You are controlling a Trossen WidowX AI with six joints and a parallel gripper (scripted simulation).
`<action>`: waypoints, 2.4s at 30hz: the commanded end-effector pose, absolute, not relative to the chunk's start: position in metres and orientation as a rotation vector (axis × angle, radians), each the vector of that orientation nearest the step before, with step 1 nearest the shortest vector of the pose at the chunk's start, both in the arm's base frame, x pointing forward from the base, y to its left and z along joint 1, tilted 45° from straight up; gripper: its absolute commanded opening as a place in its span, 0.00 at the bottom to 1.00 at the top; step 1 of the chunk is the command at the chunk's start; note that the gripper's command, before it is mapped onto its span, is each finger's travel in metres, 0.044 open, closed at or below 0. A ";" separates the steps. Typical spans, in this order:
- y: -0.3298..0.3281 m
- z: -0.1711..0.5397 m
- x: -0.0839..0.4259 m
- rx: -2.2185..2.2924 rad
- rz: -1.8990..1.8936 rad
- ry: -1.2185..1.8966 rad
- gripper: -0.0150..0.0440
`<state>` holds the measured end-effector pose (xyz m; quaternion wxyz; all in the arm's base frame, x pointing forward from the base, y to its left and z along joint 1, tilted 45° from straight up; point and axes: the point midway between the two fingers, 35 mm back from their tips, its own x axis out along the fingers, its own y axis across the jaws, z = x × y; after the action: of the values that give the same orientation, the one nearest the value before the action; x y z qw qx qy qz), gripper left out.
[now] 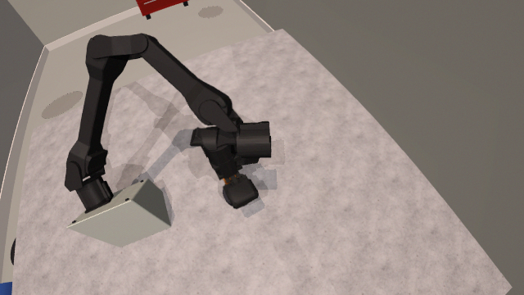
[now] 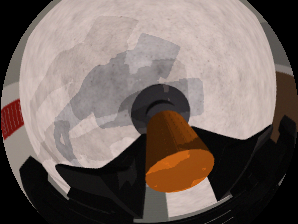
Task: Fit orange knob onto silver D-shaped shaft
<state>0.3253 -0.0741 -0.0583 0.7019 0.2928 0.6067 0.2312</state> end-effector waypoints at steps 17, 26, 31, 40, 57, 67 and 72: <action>-0.078 -0.057 0.327 0.478 0.644 1.273 0.25; -0.076 -0.057 0.325 0.478 0.644 1.273 0.25; -0.076 -0.056 0.326 0.478 0.644 1.273 0.25; -0.074 -0.060 0.326 0.478 0.644 1.273 0.25; -0.078 -0.055 0.325 0.338 0.745 1.207 0.25; -0.076 -0.059 0.327 0.305 0.768 1.190 0.25; -0.075 -0.059 0.327 0.305 0.768 1.190 0.25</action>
<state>0.3272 -0.0748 -0.0590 0.7473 0.1412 0.5460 0.3515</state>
